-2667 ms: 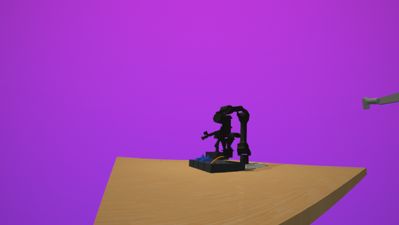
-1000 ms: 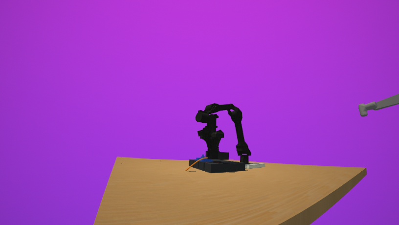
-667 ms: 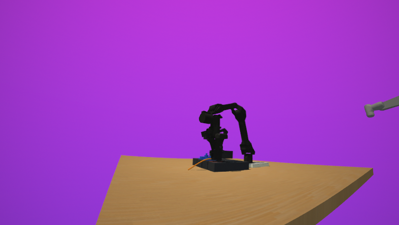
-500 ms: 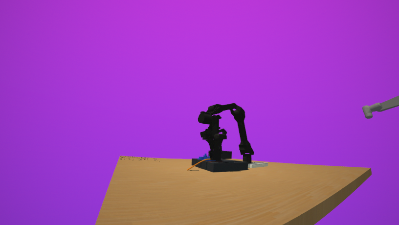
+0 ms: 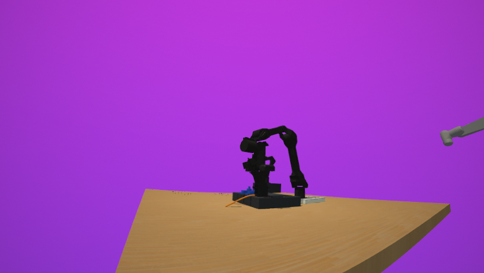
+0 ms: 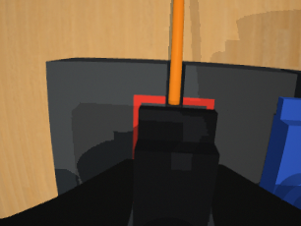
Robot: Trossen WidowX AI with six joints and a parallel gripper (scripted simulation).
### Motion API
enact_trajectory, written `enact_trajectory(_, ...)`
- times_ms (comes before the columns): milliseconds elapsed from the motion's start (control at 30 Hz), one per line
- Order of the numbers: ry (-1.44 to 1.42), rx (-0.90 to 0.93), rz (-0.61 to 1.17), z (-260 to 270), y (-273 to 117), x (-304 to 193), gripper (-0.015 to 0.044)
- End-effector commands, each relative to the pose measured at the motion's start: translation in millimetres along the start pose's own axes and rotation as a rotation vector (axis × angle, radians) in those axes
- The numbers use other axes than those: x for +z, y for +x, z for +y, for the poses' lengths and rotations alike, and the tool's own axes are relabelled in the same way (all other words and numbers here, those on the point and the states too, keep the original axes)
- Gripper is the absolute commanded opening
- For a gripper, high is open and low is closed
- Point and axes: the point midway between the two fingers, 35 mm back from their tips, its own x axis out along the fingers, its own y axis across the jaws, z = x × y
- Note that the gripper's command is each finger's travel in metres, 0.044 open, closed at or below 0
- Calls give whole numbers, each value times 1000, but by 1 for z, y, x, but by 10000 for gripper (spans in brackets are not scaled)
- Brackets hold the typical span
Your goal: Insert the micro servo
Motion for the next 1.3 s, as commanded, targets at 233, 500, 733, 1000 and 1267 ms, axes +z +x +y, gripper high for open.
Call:
enact_trajectory(233,-3,-1,-1,0,10,0,0)
enact_trajectory(500,-3,-1,-1,0,18,0,0)
enact_trajectory(733,-3,-1,-1,0,25,0,0)
enact_trajectory(1000,-3,-1,-1,0,33,0,0)
enact_trajectory(1267,-3,-1,-1,0,41,0,0)
